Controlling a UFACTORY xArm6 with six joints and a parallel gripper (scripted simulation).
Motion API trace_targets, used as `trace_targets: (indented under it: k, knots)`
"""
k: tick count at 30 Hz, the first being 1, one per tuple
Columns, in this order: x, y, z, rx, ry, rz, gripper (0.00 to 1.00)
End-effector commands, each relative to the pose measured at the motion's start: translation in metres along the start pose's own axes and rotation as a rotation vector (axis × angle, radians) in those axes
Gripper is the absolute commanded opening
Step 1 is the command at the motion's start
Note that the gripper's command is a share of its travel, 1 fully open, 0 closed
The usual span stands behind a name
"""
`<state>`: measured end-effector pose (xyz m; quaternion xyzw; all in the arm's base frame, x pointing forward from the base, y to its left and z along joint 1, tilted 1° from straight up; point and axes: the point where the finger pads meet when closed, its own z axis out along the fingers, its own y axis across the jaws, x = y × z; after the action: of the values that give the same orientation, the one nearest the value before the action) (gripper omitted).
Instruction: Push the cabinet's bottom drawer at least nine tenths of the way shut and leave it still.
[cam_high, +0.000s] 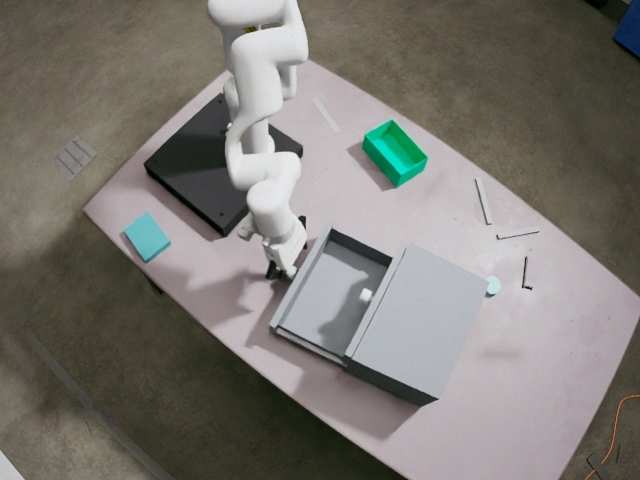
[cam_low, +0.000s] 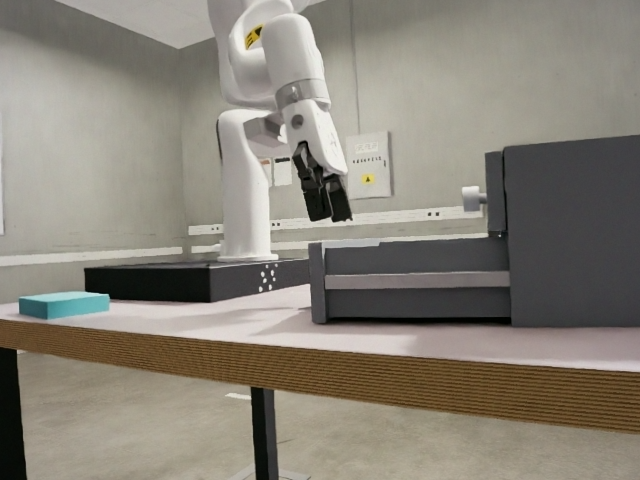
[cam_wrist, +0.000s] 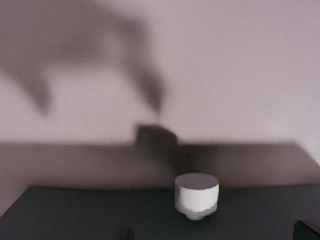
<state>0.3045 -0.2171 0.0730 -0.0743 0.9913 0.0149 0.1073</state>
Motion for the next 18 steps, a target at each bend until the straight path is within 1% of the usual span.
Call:
trace_targets:
  k: [1,6,7,18]
  knots:
    - [-0.0012,-0.0010,-0.0010,0.003,-0.002,-0.001,1.00]
    - [-0.0012,-0.0010,-0.0010,0.003,-0.002,-0.001,1.00]
    - [-0.0012,-0.0010,-0.0010,0.003,-0.002,-0.001,0.00]
    - [-0.0012,-0.0010,-0.0010,0.003,-0.002,-0.001,0.00]
